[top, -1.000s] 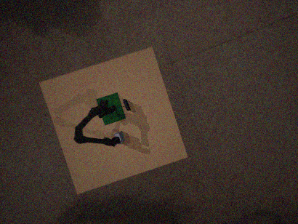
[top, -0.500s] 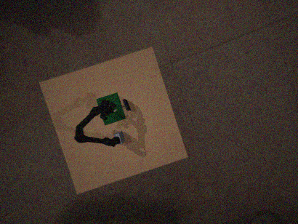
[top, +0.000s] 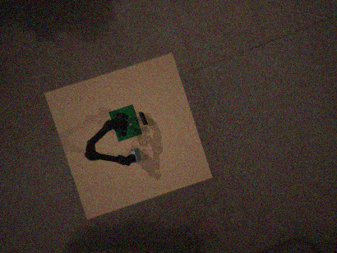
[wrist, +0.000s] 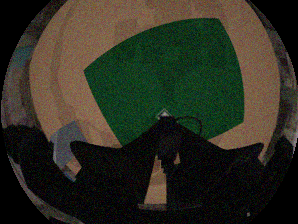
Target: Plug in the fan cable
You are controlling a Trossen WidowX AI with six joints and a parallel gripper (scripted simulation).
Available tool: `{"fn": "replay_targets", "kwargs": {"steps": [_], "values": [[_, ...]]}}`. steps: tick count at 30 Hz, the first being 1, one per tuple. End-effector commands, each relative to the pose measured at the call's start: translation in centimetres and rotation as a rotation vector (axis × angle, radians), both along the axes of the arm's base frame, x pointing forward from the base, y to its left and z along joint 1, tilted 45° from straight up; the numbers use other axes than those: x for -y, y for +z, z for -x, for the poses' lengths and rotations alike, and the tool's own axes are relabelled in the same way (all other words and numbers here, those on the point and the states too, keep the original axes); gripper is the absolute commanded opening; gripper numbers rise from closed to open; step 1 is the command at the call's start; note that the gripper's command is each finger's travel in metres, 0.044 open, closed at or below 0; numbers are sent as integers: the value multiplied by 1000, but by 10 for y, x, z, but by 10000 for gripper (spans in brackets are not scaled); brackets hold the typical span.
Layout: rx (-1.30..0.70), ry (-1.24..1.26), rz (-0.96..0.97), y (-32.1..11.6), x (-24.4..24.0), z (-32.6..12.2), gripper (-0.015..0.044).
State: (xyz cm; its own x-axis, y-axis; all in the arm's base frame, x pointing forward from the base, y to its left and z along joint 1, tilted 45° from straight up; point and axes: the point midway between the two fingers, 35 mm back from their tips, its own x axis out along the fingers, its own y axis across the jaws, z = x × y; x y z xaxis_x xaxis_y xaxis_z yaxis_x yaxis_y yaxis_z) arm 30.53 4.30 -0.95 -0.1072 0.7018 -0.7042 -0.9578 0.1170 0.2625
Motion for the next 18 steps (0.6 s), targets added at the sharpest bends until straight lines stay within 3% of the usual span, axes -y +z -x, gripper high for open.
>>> {"fn": "replay_targets", "kwargs": {"steps": [1, 18], "values": [[89, 87, -8, -3, 4, -1, 0], [483, 483, -69, -11, 11, -1, 0]]}}
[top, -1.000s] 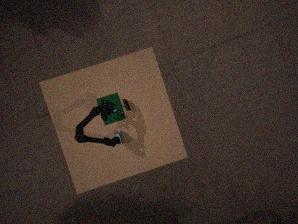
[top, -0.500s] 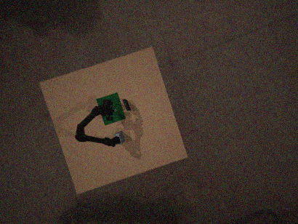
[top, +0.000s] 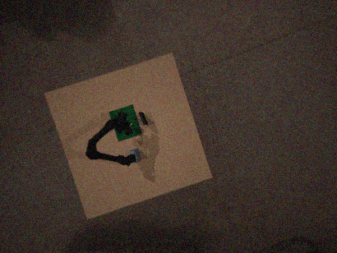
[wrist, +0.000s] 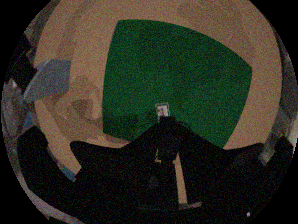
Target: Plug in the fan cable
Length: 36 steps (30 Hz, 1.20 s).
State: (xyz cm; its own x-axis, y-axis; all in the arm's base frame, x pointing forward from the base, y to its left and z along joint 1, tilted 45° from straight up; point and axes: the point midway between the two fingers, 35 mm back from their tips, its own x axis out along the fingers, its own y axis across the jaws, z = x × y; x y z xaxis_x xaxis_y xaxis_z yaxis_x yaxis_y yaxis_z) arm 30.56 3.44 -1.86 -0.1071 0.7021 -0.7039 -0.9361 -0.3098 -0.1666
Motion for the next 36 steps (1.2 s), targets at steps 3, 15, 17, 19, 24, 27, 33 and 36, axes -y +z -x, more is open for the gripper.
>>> {"fn": "replay_targets", "kwargs": {"steps": [3, 15, 17, 19, 24, 27, 33, 36], "values": [[138, 136, -16, -4, 4, 0, 0], [165, 164, -20, -1, 4, 2, 0], [165, 164, -20, -1, 4, 2, 0], [165, 164, -20, -1, 4, 2, 0], [163, 161, -20, 0, 2, 3, 0], [163, 161, -20, 0, 2, 3, 0], [159, 158, -20, -4, -3, 4, 0], [159, 158, -21, -15, -14, 6, 0]]}}
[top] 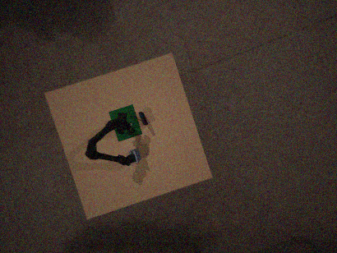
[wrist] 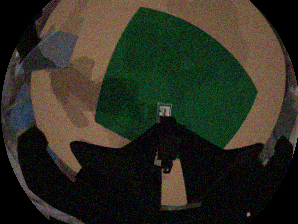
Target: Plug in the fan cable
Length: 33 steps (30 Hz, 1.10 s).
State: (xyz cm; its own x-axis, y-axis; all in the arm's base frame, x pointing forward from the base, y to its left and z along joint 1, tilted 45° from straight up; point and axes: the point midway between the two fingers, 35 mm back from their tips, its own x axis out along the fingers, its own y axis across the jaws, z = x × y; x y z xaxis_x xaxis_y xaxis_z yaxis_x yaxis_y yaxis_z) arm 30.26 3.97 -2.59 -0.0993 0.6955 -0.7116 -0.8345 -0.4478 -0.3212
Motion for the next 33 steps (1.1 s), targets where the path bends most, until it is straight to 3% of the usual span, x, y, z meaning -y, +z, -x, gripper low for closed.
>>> {"fn": "replay_targets", "kwargs": {"steps": [1, 33], "values": [[-9, -1, -6, -8, -9, 3, 0], [-13, -5, -6, -8, -11, 2, 0]]}}
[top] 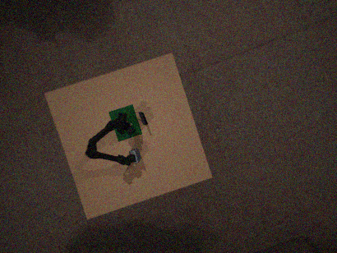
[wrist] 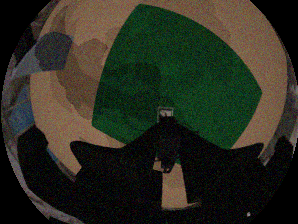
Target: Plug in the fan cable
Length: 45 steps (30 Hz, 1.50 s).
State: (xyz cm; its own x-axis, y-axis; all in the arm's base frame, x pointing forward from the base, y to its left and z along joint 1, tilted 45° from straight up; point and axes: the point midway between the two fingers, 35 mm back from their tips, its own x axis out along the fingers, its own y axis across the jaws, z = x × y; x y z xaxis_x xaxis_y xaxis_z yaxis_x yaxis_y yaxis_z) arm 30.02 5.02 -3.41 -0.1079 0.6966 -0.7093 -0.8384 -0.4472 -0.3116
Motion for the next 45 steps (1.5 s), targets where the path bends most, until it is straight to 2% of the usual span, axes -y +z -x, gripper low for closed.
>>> {"fn": "replay_targets", "kwargs": {"steps": [1, 45], "values": [[0, -4, -4, 0, -1, 0, 0], [0, -4, -5, -15, -16, 2, 0]]}}
